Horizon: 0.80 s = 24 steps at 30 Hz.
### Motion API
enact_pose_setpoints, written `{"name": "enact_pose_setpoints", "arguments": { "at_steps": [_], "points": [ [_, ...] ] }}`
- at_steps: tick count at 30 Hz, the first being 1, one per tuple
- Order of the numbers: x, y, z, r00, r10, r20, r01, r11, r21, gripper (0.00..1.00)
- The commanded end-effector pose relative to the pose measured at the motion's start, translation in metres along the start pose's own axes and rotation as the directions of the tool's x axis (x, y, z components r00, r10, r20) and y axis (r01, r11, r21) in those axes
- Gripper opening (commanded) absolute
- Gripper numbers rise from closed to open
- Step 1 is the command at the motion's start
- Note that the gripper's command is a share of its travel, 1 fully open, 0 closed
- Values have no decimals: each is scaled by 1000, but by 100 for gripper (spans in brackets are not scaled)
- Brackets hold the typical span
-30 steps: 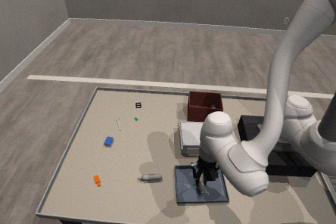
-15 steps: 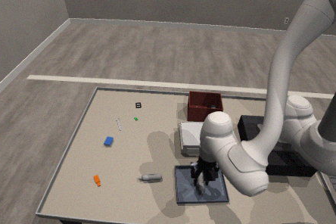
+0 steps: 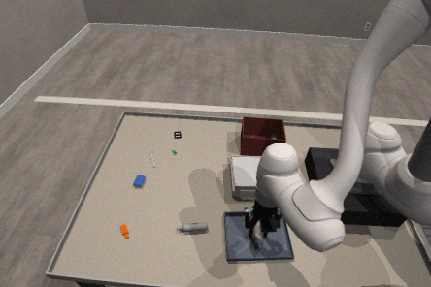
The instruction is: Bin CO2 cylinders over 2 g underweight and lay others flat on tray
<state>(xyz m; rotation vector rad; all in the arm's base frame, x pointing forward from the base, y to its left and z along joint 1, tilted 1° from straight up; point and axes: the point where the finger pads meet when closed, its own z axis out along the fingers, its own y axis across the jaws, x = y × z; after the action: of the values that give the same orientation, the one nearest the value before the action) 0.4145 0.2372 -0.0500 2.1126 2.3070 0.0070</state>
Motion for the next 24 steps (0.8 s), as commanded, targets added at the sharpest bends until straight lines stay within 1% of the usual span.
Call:
{"name": "enact_pose_setpoints", "arguments": {
  "at_steps": [1, 9, 13, 17, 19, 22, 24],
  "points": [
    [-2, 0, 1, 1000, 5, 1, -5, 1000, -4, 39],
    [-2, 0, 1, 1000, 5, 1, -5, 1000, -4, 39],
    [-1, 1, -6, 1000, 5, 2, -5, 1000, -2, 39],
    [0, 3, -25, 1000, 4, 0, -4, 1000, -4, 39],
    [0, 2, -39, 1000, 4, -1, -4, 1000, -4, 39],
    [1, 2, -66, 1000, 3, -2, -3, 1000, -3, 39],
    [1, 2, -66, 1000, 3, -2, -3, 1000, -3, 39]
  ]
}}
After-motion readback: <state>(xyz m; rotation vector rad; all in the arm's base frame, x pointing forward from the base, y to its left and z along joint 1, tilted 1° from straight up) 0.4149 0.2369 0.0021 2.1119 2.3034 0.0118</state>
